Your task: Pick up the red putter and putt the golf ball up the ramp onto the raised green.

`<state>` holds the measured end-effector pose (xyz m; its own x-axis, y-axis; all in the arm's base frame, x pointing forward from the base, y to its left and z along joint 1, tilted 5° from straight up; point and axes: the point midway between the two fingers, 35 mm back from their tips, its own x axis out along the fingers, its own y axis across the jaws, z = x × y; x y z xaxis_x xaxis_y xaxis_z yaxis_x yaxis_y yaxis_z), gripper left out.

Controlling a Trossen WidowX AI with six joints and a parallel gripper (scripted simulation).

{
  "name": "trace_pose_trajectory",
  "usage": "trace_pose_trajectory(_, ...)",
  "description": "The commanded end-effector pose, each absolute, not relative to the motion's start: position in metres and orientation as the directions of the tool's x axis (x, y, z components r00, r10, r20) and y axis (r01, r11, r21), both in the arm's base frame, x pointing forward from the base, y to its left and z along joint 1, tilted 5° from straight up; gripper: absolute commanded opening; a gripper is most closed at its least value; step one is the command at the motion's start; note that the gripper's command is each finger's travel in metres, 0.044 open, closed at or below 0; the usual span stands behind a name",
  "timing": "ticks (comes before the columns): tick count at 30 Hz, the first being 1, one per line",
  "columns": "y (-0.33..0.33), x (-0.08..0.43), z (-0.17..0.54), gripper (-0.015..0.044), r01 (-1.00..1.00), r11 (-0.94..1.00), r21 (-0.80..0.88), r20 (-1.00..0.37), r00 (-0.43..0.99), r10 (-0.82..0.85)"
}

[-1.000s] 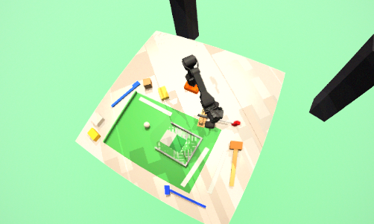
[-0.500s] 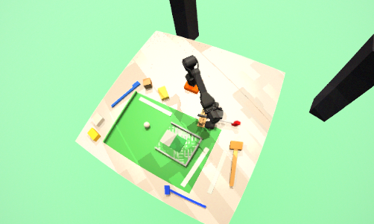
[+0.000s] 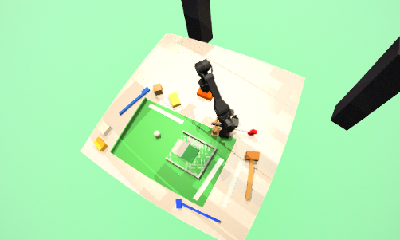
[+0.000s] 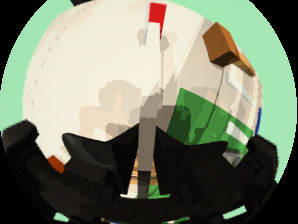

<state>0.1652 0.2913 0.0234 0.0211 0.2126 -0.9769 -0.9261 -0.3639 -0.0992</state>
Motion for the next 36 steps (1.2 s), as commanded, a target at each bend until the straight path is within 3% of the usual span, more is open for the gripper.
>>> trace_pose_trajectory(1,0.292,0.165,0.029,0.0,-0.926,-0.364,-0.1,-0.977,0.022,0.213)
trace_pose_trajectory(15,0.292,0.156,0.118,0.0,-0.926,-0.364,-0.099,-0.977,0.021,0.213)
trace_pose_trajectory(23,0.291,0.157,0.114,0.0,-0.927,-0.365,-0.089,-0.979,0.013,0.205)
trace_pose_trajectory(36,0.252,0.219,0.12,0.0,-0.99,-0.107,-0.087,-0.981,0.066,0.181)
